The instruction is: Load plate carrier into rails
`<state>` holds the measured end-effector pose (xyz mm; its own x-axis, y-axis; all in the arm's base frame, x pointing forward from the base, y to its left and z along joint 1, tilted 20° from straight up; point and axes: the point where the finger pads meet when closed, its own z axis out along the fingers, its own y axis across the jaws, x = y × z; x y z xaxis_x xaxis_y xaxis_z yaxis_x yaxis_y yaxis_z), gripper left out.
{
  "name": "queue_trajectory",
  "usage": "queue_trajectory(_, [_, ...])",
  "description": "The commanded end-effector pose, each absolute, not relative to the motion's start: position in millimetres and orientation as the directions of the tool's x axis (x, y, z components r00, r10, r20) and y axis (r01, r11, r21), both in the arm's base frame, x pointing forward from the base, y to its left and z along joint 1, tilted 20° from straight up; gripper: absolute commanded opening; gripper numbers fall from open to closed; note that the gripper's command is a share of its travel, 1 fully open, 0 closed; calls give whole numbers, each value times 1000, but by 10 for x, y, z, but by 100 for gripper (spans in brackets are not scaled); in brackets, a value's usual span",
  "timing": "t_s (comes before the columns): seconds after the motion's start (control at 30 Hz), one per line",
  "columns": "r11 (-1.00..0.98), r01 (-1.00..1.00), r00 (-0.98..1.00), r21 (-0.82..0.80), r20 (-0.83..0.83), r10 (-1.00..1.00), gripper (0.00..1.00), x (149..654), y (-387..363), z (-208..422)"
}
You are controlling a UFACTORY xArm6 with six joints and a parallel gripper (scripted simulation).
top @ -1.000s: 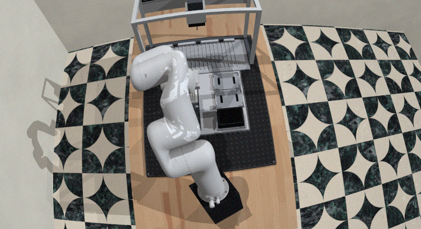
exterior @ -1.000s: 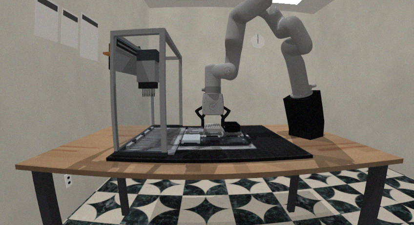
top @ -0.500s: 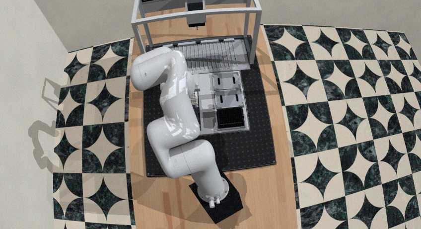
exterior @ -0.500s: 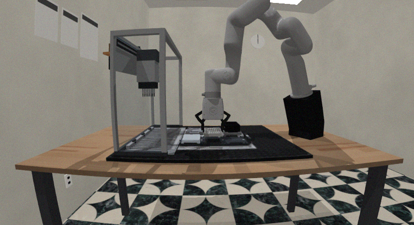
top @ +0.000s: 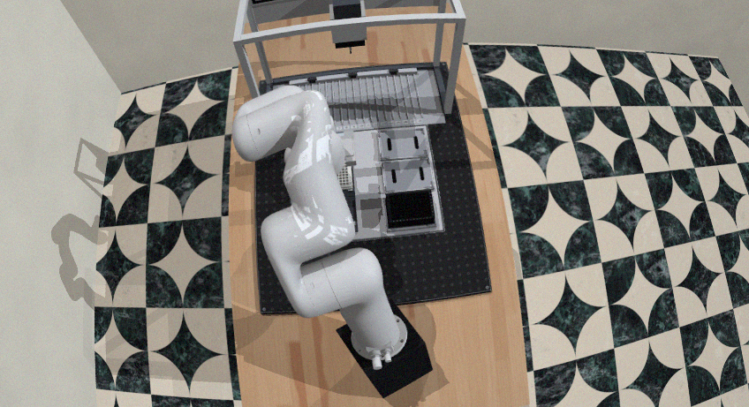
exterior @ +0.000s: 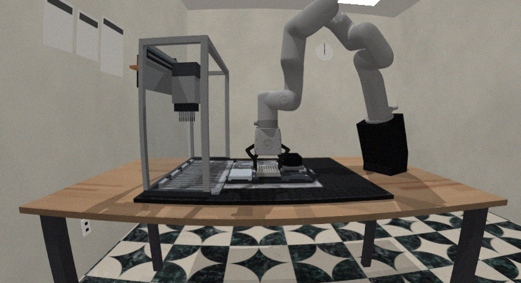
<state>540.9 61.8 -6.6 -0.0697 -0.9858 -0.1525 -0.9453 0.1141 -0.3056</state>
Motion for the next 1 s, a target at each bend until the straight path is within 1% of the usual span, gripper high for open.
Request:
queue_trajectory(0.0, [114,-944,-69,-309,-154,-986,0,5422,620,-59])
queue_trajectory(0.97, [114,-944,-69,-309,-154,-986,0,5451,631,-147])
